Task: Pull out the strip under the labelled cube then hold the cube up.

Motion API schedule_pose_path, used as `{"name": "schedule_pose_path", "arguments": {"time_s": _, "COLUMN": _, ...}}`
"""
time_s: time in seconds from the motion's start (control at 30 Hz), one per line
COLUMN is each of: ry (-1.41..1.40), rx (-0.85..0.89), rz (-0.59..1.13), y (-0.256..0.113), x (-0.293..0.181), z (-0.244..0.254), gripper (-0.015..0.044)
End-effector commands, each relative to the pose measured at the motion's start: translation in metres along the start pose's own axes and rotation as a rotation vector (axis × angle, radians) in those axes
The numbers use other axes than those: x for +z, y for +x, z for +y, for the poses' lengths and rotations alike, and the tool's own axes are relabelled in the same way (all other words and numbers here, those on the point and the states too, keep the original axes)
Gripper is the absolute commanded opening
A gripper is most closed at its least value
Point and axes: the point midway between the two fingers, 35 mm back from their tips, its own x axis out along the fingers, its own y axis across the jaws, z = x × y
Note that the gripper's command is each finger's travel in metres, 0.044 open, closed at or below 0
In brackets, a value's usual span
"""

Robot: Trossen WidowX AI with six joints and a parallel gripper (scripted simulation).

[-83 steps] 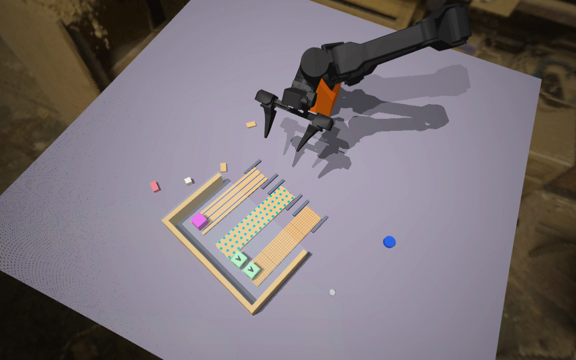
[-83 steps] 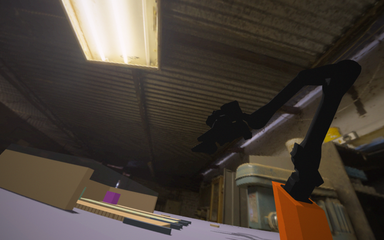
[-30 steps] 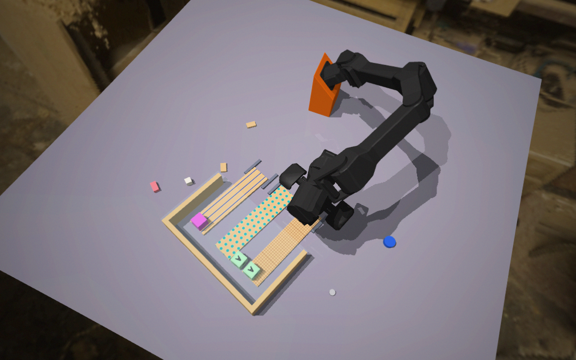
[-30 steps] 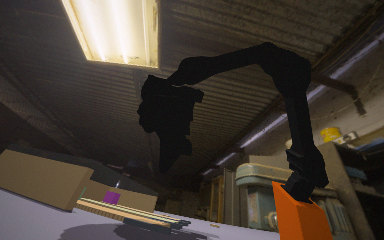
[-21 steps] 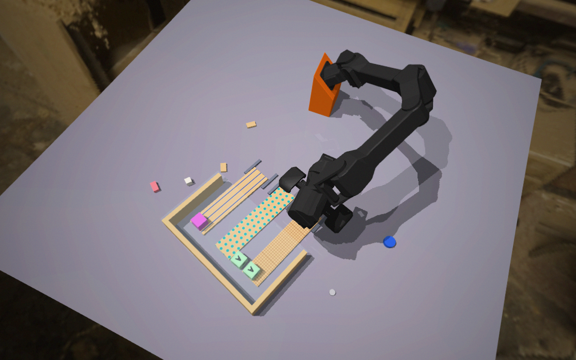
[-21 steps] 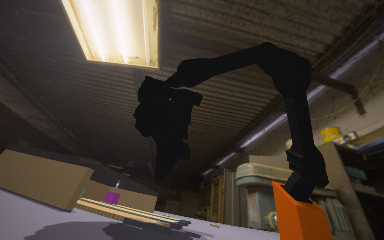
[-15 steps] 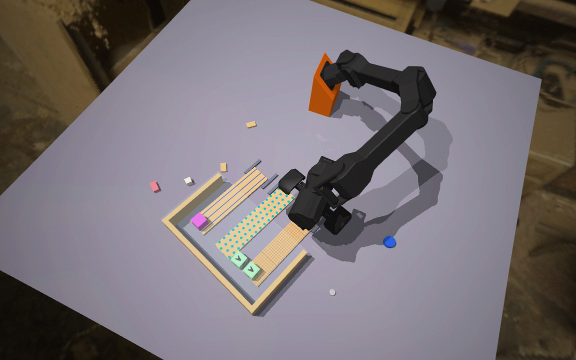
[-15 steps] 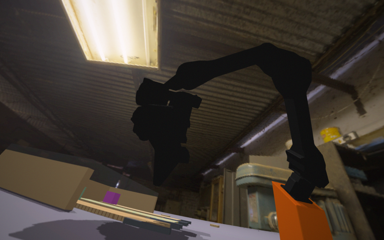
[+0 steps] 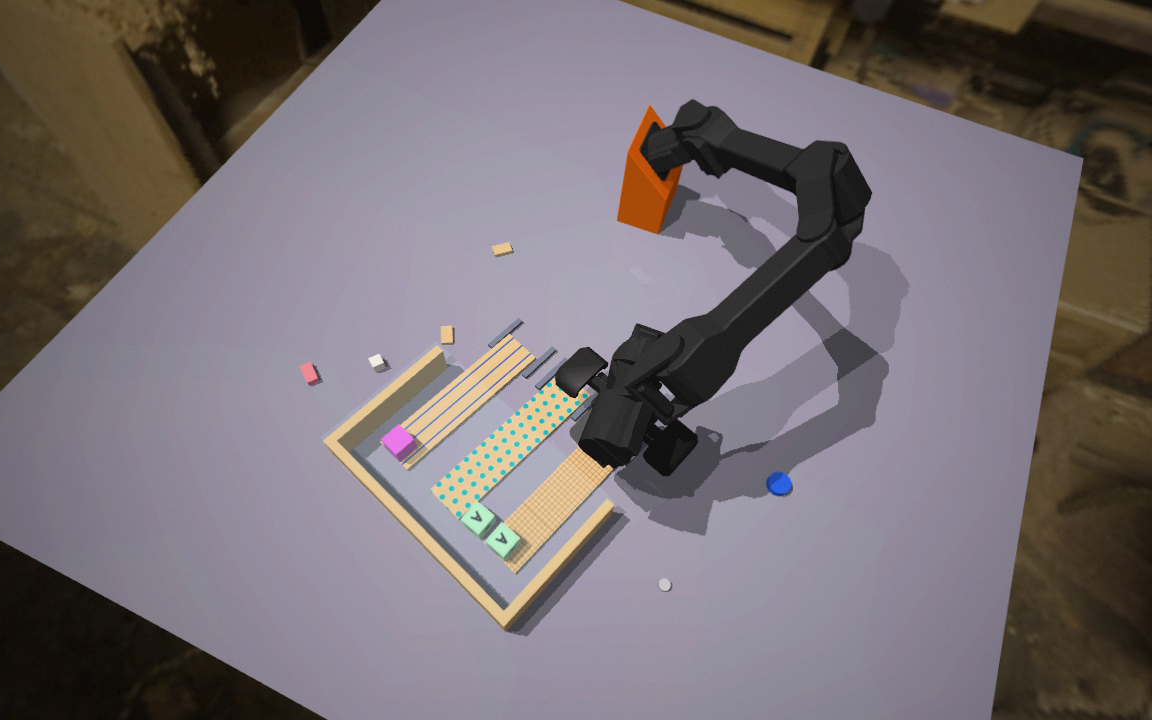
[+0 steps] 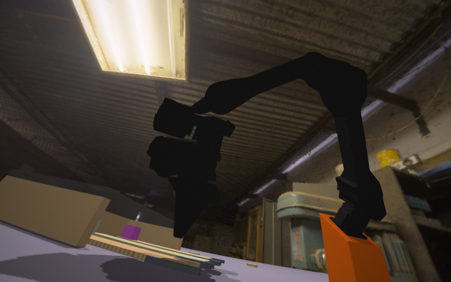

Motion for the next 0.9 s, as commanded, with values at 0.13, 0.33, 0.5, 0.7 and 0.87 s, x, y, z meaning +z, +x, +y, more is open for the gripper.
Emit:
{"name": "schedule_pose_path", "arguments": {"time_s": 0.13, "ry": 0.006, "rx": -0.003, "rz": 0.008, "y": 0.017, "x": -0.003, "z": -0.002, "gripper": 0.0000}}
{"name": "schedule_pose_path", "arguments": {"time_s": 0.33, "ry": 0.006, "rx": -0.003, "rz": 0.008, "y": 0.024, "x": -0.003, "z": -0.003, "gripper": 0.0000}}
{"name": "schedule_pose_path", "arguments": {"time_s": 0.5, "ry": 0.006, "rx": -0.003, "rz": 0.008, "y": 0.024, "x": -0.003, "z": -0.003, "gripper": 0.0000}}
{"name": "schedule_pose_path", "arguments": {"time_s": 0.7, "ry": 0.006, "rx": -0.003, "rz": 0.008, "y": 0.024, "x": -0.003, "z": -0.003, "gripper": 0.0000}}
{"name": "schedule_pose_path", "arguments": {"time_s": 0.87, "ry": 0.006, "rx": -0.003, "rz": 0.008, "y": 0.024, "x": -0.003, "z": -0.003, "gripper": 0.0000}}
